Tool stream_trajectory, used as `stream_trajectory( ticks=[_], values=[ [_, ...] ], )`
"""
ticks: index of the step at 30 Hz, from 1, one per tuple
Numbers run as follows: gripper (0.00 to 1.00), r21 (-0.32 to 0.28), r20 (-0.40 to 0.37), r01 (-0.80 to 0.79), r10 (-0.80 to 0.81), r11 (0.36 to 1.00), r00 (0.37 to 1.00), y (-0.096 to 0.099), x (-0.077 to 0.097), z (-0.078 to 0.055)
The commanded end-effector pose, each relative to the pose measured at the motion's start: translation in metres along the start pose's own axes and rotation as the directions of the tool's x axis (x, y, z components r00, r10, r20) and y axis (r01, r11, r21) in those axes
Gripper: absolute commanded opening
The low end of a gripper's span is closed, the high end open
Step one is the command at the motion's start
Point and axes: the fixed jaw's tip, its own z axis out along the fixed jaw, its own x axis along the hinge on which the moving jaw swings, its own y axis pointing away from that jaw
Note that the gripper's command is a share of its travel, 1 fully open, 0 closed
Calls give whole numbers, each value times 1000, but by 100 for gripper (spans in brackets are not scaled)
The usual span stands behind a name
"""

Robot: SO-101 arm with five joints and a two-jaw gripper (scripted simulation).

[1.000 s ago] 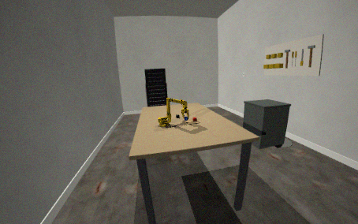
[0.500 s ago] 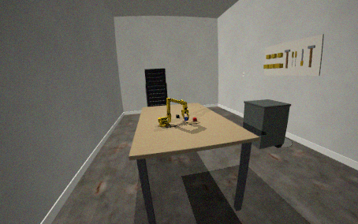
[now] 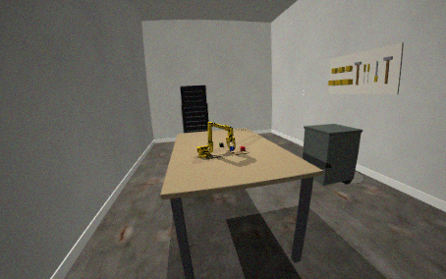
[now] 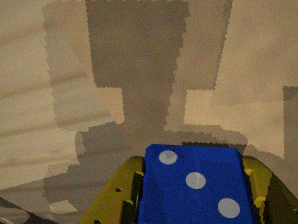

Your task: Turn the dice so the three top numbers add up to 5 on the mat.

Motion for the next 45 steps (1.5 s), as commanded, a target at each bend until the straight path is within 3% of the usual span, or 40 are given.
stream_trajectory(
  ticks=[1,29,39,45],
  values=[
    [0,24,10,2,-3,1000,1000,-2,-3,-1],
    [0,24,10,2,-3,1000,1000,-3,-3,8],
    [16,24,10,2,-3,1000,1000,-3,-3,8],
    [17,24,10,2,-3,1000,1000,-3,-3,8]
  ],
)
